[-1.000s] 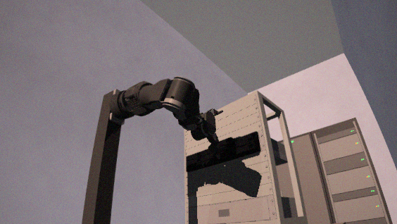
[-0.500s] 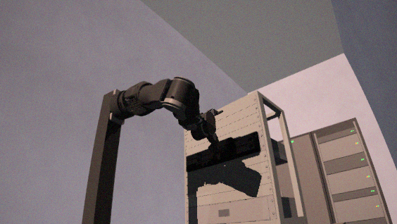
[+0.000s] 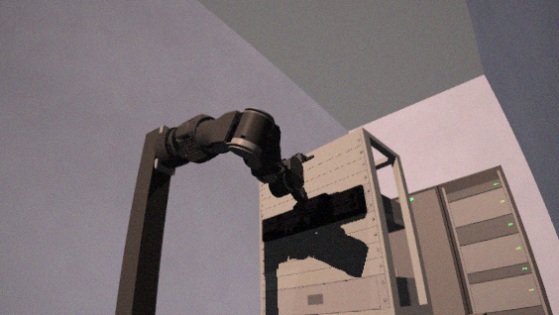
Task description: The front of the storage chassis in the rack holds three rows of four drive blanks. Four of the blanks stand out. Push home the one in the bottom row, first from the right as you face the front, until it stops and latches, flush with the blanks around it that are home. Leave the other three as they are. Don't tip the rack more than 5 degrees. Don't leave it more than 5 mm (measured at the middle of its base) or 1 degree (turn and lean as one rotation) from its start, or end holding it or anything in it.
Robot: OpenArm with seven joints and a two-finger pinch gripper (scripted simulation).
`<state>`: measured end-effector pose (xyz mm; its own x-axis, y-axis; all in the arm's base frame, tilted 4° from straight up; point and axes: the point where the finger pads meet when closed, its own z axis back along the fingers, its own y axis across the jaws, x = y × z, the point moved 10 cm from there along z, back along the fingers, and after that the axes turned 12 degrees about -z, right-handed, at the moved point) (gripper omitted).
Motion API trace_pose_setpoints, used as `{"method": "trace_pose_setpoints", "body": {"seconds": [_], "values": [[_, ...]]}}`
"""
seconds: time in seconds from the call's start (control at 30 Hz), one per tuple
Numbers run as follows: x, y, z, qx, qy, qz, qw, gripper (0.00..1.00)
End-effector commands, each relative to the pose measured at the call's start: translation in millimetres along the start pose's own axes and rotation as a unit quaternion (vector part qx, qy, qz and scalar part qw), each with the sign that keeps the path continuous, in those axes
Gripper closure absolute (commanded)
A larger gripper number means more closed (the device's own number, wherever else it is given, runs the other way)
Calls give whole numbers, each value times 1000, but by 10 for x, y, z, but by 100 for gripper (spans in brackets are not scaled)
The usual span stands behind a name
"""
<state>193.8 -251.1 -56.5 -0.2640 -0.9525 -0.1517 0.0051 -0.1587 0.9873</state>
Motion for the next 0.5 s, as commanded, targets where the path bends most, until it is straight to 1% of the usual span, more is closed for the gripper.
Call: {"method": "trace_pose_setpoints", "body": {"seconds": [0.0,0.3,0.33,0.47], "values": [[2,7,-3,-1,1,1,1000,0],[2,7,-3,-1,1,1,1000,0],[2,7,-3,-1,1,1,1000,100],[2,7,-3,-1,1,1,1000,100]]}}
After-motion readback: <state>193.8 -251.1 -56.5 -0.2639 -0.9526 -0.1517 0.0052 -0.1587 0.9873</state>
